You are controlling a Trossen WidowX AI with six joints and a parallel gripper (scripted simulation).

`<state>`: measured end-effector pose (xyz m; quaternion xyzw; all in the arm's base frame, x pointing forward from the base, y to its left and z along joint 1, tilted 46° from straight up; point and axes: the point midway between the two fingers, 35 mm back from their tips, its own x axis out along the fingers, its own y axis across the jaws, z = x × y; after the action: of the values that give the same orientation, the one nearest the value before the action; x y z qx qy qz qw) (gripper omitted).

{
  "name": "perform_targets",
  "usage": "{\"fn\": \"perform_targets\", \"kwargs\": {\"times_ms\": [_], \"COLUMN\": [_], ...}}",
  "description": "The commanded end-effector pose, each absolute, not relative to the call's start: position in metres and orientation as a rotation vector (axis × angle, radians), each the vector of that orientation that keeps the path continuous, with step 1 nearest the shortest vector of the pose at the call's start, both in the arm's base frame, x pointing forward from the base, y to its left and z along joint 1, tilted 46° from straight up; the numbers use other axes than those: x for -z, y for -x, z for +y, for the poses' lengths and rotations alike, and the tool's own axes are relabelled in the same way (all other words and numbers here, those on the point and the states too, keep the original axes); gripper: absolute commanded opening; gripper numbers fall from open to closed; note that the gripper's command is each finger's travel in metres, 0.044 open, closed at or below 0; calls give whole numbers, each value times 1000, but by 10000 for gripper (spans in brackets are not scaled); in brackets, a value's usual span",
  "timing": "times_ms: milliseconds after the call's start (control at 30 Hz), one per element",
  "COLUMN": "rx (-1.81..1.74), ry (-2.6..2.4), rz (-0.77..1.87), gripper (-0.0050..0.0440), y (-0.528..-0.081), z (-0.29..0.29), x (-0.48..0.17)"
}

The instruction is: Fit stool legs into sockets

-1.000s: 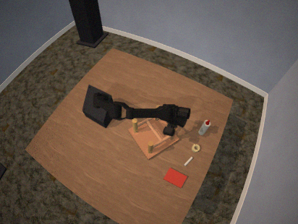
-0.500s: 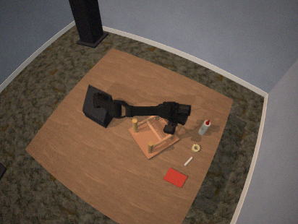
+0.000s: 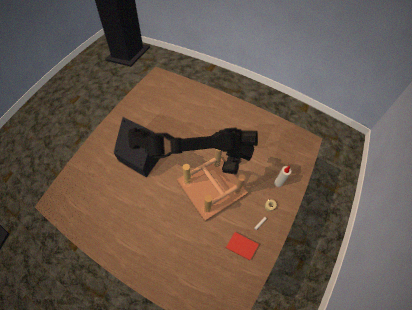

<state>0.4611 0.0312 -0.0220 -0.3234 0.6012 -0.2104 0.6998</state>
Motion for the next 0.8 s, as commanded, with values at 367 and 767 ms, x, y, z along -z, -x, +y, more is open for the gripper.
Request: {"fn": "perform_targets", "kwargs": {"times_ms": [367,767], "rx": [329,330], "ry": [816,816], "rz": [1420,1420], "gripper": [0,0], "y": [-352,-349], "z": [85,70], "x": [49,63]}}
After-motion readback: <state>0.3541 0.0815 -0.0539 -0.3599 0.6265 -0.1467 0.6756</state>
